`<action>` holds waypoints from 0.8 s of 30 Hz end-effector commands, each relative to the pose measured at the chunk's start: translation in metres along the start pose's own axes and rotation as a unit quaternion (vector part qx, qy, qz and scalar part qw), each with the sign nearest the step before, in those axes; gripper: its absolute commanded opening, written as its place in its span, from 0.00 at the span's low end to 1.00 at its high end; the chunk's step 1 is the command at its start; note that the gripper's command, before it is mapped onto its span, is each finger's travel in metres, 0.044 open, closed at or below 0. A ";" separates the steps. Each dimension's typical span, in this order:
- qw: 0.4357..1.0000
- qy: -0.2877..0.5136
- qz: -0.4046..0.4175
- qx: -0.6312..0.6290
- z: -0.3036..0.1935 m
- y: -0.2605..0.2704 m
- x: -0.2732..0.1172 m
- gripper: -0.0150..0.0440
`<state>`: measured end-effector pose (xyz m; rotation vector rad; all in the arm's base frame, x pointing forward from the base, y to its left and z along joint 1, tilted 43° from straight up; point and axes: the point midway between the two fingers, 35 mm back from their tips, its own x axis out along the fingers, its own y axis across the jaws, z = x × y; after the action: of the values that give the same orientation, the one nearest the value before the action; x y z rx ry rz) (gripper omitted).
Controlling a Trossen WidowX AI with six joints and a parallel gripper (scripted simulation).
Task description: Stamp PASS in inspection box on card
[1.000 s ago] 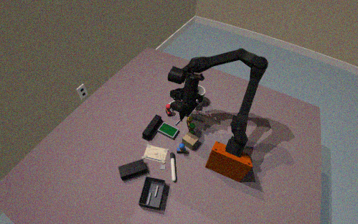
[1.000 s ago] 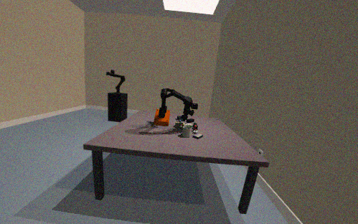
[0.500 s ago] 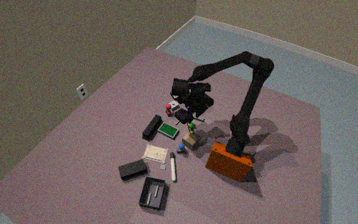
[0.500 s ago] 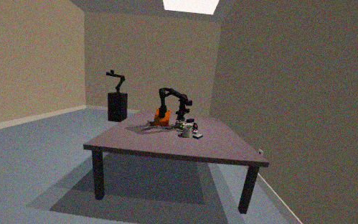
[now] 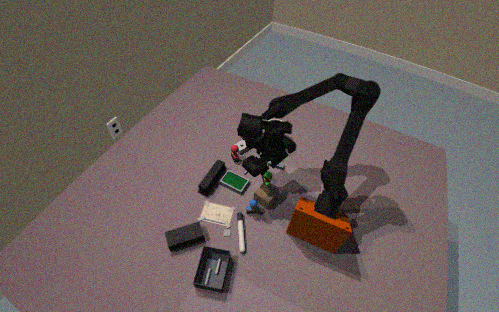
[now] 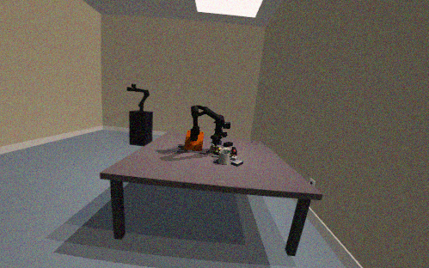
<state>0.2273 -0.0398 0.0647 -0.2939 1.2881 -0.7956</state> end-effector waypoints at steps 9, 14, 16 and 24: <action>1.000 0.002 -0.003 -0.002 -0.001 -0.001 0.021 0.64; 1.000 0.002 -0.003 -0.002 -0.001 -0.001 0.029 0.64; 1.000 0.001 -0.003 -0.002 -0.002 -0.001 0.032 0.64; 1.000 0.001 -0.005 -0.002 -0.002 -0.002 0.045 0.64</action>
<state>0.2293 -0.0666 0.0362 -0.2960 1.2856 -0.7975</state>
